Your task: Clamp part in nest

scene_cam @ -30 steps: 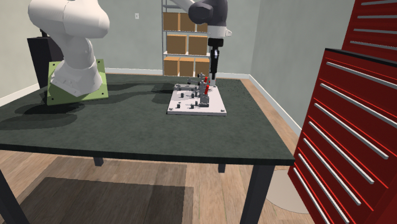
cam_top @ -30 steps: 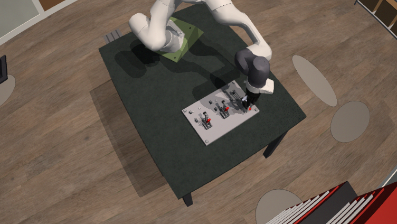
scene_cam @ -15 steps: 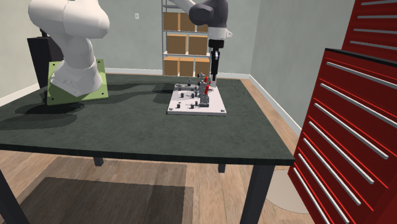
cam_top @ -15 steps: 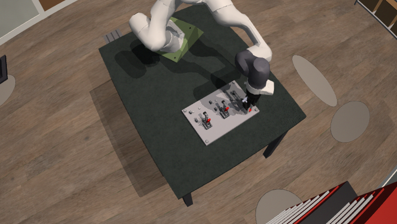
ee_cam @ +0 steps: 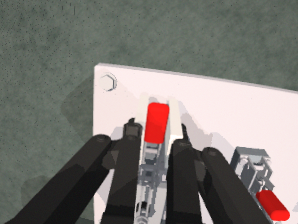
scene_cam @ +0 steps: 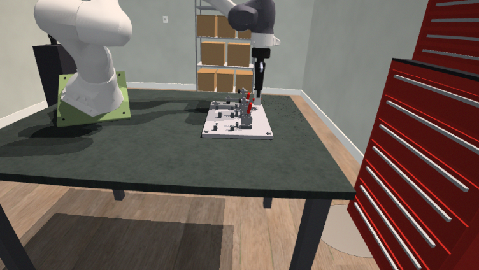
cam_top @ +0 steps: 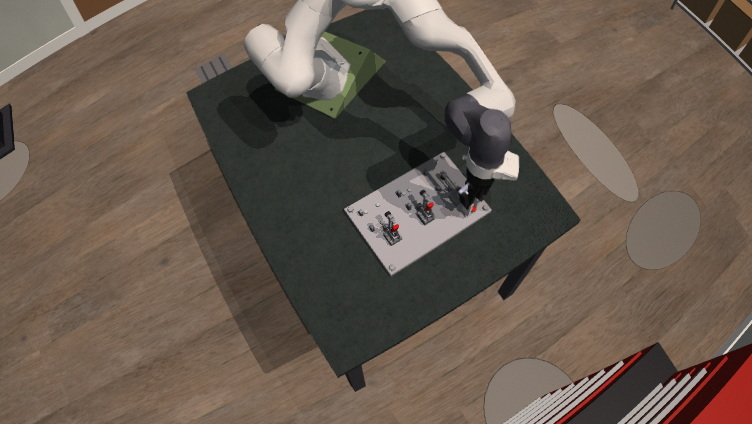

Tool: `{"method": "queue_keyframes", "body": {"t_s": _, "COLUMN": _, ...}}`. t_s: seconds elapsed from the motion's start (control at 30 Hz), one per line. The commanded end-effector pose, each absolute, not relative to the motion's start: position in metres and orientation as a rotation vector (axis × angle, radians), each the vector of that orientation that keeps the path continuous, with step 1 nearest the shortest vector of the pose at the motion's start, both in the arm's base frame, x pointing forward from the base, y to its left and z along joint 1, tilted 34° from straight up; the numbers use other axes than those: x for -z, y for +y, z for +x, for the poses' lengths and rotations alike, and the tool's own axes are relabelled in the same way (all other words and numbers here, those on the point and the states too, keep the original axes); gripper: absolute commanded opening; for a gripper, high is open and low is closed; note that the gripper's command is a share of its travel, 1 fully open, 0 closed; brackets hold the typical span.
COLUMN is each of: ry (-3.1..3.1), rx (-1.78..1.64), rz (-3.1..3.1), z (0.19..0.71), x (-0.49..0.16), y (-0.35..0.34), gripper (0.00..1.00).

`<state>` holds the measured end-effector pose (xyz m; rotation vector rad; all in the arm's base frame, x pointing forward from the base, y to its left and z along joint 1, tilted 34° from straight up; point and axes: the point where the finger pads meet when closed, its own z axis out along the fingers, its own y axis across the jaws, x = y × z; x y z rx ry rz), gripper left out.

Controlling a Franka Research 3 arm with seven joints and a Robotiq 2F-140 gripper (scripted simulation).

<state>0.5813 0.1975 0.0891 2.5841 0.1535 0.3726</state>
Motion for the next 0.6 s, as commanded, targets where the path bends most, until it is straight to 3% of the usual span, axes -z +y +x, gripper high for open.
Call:
{"method": "queue_keyframes", "body": {"t_s": 0.0, "ry": 0.154, "rx": -0.371, "rz": 2.584, "z": 0.5821, "x": -0.0859, "y": 0.1959, "gripper": 0.00}}
{"method": "queue_keyframes", "body": {"t_s": 0.57, "ry": 0.154, "rx": -0.371, "rz": 2.584, "z": 0.5835, "x": -0.0845, "y": 0.1951, "gripper": 0.00}}
